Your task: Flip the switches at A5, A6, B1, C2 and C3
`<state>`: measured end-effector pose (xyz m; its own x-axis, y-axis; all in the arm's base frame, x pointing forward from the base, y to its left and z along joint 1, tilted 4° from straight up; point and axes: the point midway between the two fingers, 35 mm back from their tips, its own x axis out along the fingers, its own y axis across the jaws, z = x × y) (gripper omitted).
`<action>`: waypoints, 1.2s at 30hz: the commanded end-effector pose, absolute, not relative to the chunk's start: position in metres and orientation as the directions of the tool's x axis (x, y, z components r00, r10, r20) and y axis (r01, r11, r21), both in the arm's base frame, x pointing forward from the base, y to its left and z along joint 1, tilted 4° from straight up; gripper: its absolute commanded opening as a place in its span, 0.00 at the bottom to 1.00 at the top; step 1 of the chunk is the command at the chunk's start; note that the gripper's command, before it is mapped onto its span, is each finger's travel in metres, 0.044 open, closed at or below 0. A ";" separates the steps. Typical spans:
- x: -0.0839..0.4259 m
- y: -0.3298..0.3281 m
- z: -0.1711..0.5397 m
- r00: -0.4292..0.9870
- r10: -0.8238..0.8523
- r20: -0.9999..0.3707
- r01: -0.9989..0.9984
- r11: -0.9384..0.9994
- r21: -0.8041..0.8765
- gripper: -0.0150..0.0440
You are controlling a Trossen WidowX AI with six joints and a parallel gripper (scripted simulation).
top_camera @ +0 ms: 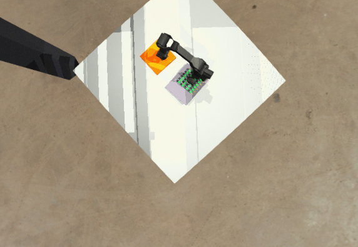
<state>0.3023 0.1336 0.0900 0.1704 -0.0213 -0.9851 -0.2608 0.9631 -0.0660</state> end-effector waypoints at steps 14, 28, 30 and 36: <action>0.302 0.133 0.086 0.167 -0.022 -0.986 -0.264 0.962 -0.066 0.25; 0.302 0.133 0.084 0.167 -0.022 -0.986 -0.264 0.962 -0.066 0.25; 0.302 0.133 0.084 0.167 -0.022 -0.986 -0.264 0.962 -0.066 0.25; 0.303 0.133 0.083 0.167 -0.022 -0.986 -0.264 0.962 -0.066 0.25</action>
<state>0.3038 0.1337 0.0858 0.1726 -0.0205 -0.9848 -0.2605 0.9632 -0.0657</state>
